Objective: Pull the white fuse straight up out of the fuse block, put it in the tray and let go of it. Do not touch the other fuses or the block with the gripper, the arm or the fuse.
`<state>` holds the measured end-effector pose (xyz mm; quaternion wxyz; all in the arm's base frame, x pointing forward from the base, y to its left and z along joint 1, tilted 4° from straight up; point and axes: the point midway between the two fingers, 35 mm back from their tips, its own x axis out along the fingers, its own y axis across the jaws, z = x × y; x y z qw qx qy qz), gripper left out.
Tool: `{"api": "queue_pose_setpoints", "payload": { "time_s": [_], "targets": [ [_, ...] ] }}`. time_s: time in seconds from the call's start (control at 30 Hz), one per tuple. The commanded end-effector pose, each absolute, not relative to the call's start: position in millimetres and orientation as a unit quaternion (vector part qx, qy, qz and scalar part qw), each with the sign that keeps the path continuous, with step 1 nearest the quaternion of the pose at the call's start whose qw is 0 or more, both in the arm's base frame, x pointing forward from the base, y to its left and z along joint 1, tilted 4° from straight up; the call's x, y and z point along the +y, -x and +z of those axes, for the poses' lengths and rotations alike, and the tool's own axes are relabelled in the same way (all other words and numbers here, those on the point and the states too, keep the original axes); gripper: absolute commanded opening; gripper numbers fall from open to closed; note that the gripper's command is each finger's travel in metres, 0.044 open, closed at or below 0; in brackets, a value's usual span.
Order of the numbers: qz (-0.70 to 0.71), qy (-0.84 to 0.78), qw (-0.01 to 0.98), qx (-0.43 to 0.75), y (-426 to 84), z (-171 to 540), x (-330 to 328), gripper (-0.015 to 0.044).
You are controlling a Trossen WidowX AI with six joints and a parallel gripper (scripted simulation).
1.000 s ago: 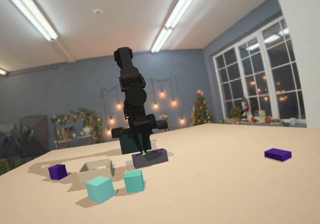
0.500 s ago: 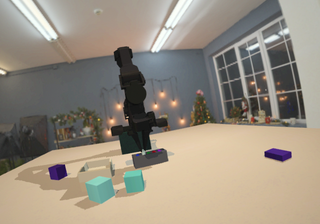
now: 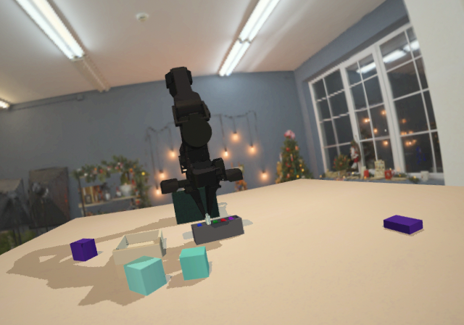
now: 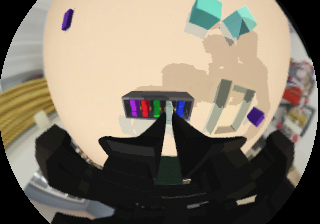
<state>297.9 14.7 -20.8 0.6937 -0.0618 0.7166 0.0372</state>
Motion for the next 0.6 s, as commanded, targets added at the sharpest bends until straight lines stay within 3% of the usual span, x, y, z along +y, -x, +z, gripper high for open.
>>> {"api": "queue_pose_setpoints", "payload": {
  "time_s": [0.0,0.57],
  "targets": [
    [0.037,0.063,0.694,0.716,-298.4,-18.2,14.6,0.0],
    [0.037,0.064,0.694,0.716,-298.4,-9.8,14.9,0.0]
  ]
}}
